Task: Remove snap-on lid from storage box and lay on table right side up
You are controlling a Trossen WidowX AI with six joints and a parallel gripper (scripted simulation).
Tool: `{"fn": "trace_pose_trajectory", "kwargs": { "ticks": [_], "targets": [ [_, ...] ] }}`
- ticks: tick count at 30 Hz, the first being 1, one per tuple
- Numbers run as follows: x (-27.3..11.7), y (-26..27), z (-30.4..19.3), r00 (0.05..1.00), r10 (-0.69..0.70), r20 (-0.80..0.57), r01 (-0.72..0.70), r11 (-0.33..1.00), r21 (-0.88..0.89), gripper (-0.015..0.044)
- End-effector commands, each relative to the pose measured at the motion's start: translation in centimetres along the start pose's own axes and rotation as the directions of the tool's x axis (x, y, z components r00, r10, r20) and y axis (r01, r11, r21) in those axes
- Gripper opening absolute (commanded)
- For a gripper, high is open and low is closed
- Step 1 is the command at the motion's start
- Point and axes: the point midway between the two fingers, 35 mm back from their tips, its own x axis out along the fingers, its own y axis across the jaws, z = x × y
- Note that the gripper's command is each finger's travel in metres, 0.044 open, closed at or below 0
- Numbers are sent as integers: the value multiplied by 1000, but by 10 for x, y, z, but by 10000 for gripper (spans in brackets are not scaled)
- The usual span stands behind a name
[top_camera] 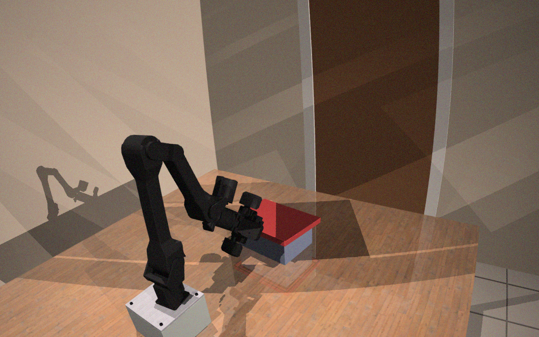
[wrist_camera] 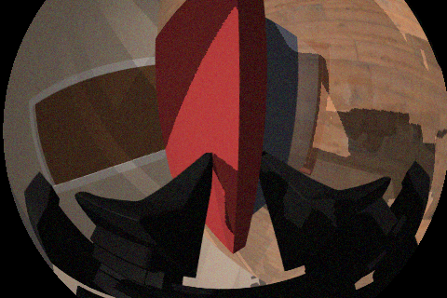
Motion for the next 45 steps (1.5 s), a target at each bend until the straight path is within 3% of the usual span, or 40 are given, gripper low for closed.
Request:
{"fn": "trace_pose_trajectory", "kwargs": {
  "ticks": [1,45],
  "targets": [
    [-1,2,0,1000,1,0,-1,1000,0,0],
    [0,5,0,1000,3,0,-3,1000,0,0]
  ]
}}
